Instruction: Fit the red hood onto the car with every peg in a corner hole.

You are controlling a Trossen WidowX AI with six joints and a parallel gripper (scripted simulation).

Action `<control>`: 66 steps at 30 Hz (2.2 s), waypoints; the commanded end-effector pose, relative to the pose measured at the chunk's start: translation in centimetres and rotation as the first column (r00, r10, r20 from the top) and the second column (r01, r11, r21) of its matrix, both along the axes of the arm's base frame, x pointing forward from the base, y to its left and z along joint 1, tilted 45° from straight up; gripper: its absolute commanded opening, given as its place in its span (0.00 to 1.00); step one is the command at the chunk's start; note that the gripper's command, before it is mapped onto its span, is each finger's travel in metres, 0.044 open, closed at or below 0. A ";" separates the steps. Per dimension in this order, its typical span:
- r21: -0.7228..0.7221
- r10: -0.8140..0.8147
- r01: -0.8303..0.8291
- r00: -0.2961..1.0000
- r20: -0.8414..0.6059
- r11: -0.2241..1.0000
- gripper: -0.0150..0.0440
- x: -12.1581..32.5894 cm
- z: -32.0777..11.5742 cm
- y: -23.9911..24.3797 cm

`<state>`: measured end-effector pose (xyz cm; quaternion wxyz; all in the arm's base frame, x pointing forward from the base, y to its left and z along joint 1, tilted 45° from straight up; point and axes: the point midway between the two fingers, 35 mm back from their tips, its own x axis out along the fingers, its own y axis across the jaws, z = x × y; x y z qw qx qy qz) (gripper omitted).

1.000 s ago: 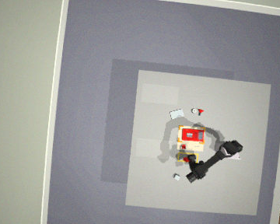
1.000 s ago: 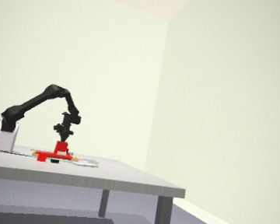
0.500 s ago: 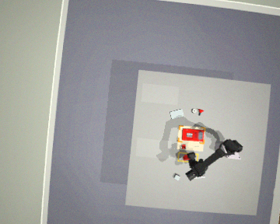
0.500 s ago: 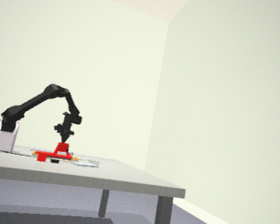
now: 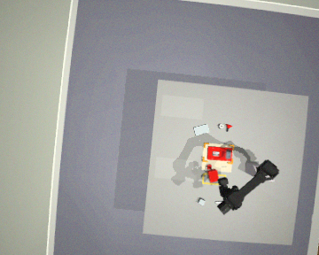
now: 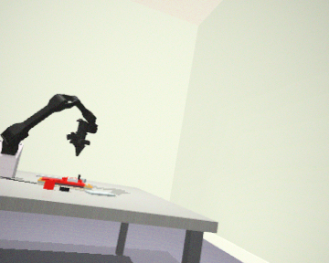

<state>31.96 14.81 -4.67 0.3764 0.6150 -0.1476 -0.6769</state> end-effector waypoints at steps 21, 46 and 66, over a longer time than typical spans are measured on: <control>0.022 -0.183 0.182 0.969 0.168 0.983 0.43 0.0 -0.4 -0.6; 0.904 -0.506 0.420 -0.765 0.399 0.077 1.00 0.3 -1.6 -4.1; 0.910 0.322 -0.412 -0.857 -0.402 0.038 1.00 0.2 -2.2 -6.0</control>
